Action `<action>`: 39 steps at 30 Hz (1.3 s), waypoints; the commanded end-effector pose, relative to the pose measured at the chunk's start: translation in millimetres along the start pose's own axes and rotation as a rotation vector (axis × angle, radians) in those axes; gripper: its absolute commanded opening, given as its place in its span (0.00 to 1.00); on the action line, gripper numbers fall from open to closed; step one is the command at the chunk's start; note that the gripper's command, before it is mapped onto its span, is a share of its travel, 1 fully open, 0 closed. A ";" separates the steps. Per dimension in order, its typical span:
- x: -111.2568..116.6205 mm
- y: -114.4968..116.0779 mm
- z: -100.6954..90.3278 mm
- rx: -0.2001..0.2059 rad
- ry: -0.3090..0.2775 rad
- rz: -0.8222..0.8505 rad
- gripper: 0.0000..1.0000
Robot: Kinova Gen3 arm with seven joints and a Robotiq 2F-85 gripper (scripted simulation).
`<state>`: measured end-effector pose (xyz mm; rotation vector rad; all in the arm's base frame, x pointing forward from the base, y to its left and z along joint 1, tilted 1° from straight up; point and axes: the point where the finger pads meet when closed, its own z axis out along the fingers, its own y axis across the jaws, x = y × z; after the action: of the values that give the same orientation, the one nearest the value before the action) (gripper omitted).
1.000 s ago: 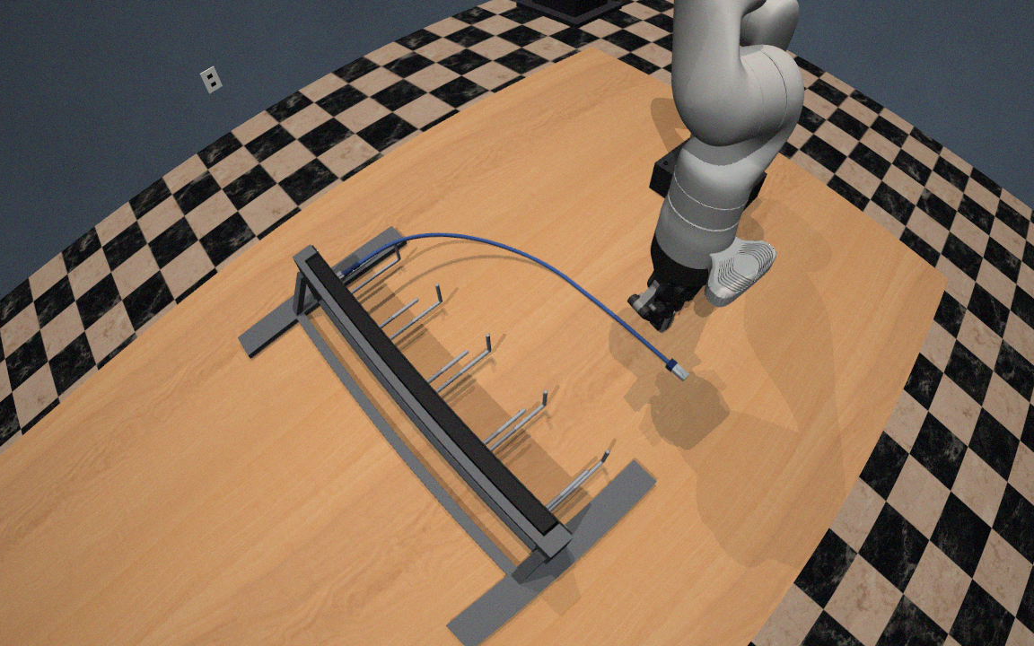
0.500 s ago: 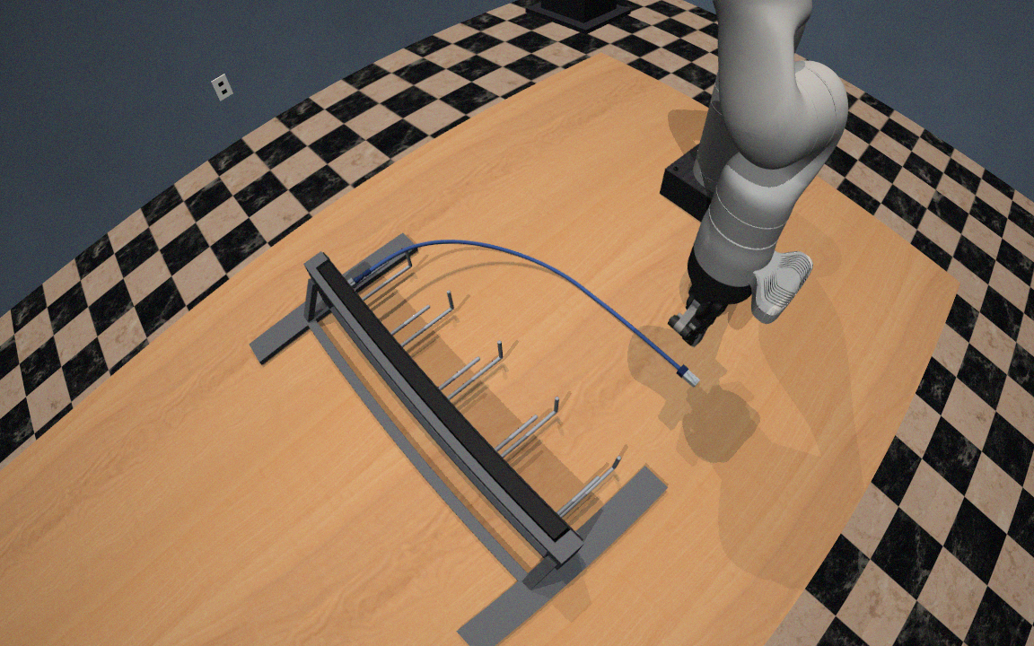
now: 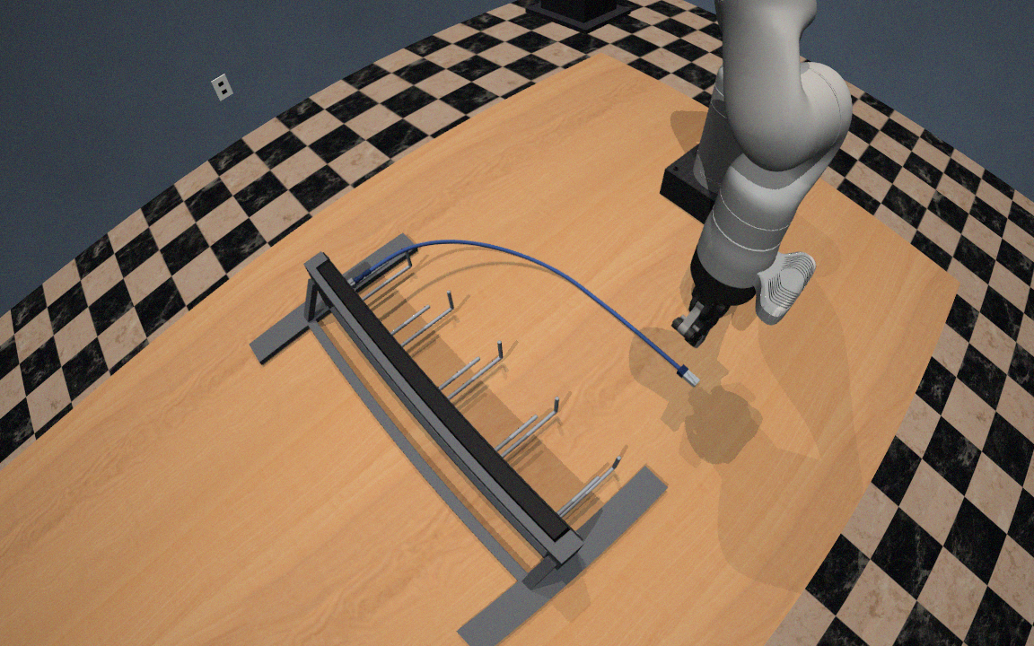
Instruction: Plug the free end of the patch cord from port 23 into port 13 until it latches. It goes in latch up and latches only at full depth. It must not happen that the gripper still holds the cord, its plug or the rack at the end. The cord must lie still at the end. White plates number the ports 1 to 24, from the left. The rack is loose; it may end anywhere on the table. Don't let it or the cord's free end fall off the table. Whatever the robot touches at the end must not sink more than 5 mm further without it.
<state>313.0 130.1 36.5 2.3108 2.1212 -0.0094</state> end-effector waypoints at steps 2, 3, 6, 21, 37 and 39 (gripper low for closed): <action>1.7 0.9 -0.1 -0.002 -0.002 -0.021 0.00; 1.7 0.9 -0.1 -0.002 -0.002 -0.021 0.00; 1.8 0.5 0.1 0.000 -0.003 -0.024 0.00; 2.2 -0.8 0.6 0.005 -0.004 -0.032 0.00; 2.0 -1.8 0.9 0.010 -0.004 -0.033 0.00; 1.9 -1.8 0.9 0.010 -0.004 -0.033 0.00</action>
<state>311.2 131.7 35.3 2.2824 2.1564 -0.0223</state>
